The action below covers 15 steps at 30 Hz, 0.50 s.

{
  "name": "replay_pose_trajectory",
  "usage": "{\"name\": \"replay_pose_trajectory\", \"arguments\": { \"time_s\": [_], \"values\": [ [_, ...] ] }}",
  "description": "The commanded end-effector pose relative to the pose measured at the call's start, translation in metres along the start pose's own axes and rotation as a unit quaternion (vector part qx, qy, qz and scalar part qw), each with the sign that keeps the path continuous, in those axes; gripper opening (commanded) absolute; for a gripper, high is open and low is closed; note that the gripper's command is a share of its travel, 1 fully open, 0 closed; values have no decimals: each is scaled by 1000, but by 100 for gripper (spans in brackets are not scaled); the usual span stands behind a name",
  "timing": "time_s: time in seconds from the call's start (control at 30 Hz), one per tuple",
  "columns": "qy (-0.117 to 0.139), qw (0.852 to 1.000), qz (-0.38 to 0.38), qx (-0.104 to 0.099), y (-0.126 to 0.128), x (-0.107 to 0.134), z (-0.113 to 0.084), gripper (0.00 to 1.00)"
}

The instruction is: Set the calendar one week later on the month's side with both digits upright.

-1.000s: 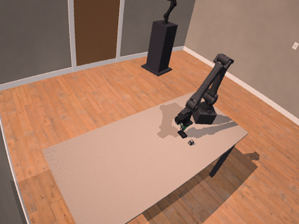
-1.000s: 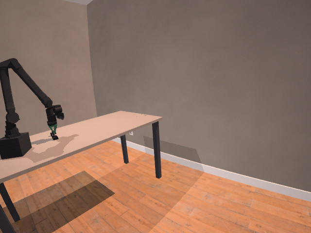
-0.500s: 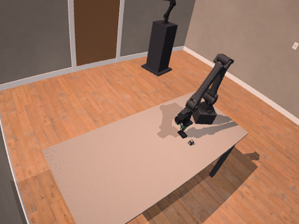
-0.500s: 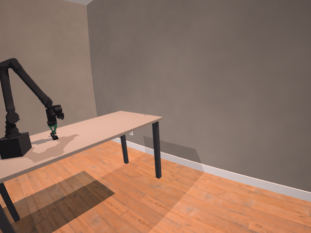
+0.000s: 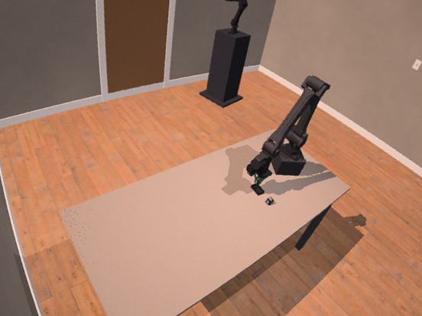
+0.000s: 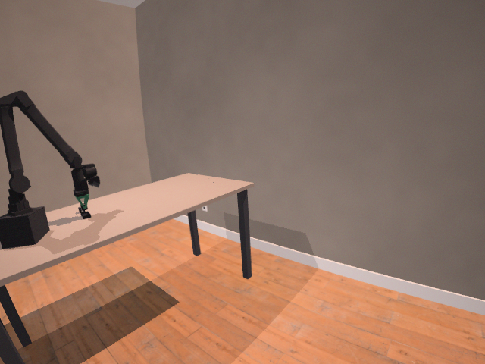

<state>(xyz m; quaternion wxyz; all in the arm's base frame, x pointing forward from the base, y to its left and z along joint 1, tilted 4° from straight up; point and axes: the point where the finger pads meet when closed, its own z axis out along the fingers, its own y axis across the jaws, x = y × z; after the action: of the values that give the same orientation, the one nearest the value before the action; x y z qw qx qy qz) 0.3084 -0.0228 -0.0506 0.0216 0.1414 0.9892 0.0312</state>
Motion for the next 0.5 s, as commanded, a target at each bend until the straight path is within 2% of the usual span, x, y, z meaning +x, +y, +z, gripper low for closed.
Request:
{"name": "replay_pose_trajectory", "arguments": {
  "time_s": [0.0, 0.47],
  "values": [
    [-14, 1000, -1, -1, 0, -5, -6, 25],
    [-15, 1000, -3, -1, -2, -6, -6, 25]
  ]
}}
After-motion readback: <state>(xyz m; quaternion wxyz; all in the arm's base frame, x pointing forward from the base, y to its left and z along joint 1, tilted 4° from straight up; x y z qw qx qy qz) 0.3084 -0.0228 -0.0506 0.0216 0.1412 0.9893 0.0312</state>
